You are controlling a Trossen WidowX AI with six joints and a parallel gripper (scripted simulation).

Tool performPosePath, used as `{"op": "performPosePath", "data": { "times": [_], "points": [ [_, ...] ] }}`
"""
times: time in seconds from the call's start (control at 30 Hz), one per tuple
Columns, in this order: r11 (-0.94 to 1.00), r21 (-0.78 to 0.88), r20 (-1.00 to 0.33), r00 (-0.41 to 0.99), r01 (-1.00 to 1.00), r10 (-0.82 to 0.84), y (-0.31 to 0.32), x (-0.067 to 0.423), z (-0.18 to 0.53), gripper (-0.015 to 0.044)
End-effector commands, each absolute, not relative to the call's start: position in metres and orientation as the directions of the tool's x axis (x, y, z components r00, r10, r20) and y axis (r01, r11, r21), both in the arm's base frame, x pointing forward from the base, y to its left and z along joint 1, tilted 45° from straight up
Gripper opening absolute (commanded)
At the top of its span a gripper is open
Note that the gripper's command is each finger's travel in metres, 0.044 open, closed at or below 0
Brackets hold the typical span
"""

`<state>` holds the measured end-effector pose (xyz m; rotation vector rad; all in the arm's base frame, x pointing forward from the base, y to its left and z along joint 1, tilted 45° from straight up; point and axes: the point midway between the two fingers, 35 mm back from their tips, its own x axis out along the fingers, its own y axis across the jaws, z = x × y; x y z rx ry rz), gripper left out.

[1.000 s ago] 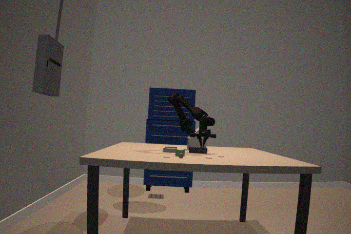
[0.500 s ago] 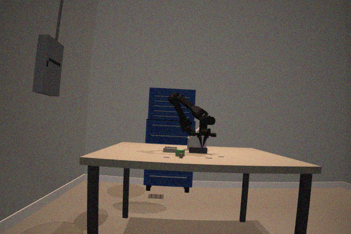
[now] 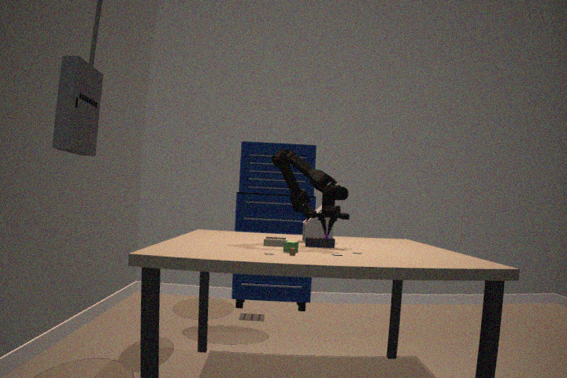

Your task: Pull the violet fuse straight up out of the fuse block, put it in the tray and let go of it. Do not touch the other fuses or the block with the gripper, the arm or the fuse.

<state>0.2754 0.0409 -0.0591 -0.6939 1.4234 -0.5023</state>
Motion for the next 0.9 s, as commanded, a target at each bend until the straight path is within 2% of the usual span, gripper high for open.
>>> {"op": "performPosePath", "data": {
  "times": [0.0, 0.87],
  "points": [
    [0.712, -0.697, -0.717, 0.097, -0.085, -0.69, 0.0426, 0.2747, -0.0575, 0.0],
    [0.711, -0.697, -0.717, 0.096, -0.086, -0.691, 0.0512, 0.2731, -0.0481, 0.0]
  ]
}}
